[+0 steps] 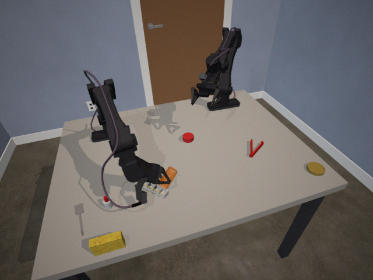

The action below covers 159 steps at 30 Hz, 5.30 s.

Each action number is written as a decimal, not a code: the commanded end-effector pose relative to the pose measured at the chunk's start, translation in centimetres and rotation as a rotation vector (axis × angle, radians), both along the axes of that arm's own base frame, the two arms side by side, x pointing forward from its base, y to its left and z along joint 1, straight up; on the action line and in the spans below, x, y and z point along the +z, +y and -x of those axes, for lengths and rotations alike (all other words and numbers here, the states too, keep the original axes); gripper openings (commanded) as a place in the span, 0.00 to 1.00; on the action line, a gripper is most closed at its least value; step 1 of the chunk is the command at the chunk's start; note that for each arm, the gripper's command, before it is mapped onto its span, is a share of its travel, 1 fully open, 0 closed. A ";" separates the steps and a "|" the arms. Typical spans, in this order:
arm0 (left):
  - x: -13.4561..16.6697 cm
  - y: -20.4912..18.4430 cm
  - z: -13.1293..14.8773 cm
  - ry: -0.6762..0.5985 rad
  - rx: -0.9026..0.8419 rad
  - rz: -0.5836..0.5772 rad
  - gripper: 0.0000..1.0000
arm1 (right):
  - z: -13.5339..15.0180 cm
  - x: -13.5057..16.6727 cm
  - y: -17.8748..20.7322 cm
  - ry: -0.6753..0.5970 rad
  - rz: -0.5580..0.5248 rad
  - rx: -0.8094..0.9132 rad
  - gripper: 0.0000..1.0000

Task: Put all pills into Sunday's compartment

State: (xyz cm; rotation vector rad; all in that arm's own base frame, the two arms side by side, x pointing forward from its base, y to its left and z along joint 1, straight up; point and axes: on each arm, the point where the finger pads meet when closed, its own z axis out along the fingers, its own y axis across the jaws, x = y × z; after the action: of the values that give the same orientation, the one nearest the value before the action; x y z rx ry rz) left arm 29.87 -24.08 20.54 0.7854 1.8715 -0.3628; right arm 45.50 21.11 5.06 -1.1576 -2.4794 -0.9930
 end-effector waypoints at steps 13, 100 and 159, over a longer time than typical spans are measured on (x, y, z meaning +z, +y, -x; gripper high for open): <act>1.2 -0.2 -0.2 -0.032 0.000 0.028 1.00 | -0.8 1.7 0.0 0.005 -0.066 0.009 0.36; 1.2 -0.2 -0.2 -0.032 0.000 0.028 1.00 | 1.8 2.4 2.6 -0.521 0.515 -0.029 0.36; 7.1 12.5 11.5 0.008 0.098 -0.005 1.00 | 12.5 6.4 16.7 -0.616 0.689 0.011 0.36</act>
State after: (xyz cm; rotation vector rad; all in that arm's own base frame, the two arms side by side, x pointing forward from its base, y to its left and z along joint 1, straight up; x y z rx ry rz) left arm 20.21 -12.99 28.59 0.6614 1.8391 -0.3139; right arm 32.80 38.49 10.41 -1.0465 -3.4944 -0.6037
